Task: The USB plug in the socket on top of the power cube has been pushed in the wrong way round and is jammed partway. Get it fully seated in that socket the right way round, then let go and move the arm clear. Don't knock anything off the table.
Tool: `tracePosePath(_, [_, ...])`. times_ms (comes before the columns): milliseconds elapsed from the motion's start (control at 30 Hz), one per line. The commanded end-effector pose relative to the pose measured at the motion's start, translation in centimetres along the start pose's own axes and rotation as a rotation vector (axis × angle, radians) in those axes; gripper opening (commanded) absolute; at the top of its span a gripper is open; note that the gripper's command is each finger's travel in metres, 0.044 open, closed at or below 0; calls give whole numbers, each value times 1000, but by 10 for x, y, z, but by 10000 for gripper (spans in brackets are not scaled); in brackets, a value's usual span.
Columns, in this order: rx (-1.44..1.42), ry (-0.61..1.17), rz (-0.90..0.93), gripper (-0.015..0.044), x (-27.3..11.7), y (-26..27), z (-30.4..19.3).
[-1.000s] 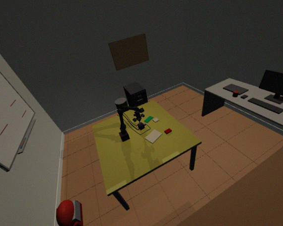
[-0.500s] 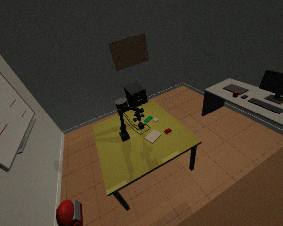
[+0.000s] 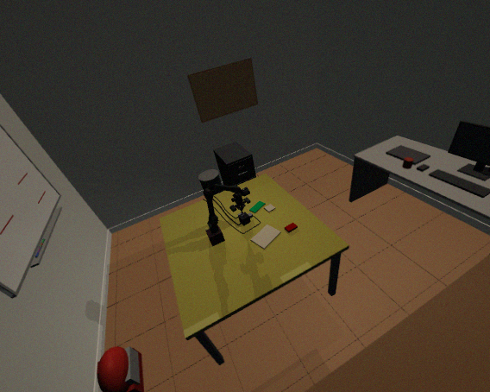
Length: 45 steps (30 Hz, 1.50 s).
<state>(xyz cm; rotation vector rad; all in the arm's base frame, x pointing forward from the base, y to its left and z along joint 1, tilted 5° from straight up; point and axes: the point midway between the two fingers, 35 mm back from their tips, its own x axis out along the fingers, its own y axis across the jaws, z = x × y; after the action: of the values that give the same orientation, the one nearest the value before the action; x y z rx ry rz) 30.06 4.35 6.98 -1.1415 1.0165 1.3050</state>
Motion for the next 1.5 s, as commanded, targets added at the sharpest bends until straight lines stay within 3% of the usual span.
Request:
tracePosePath(0, [-3, -6, 0, 0, 1, 0, 0])
tracePosePath(1467, [-3, -6, 0, 0, 6, 0, 0])
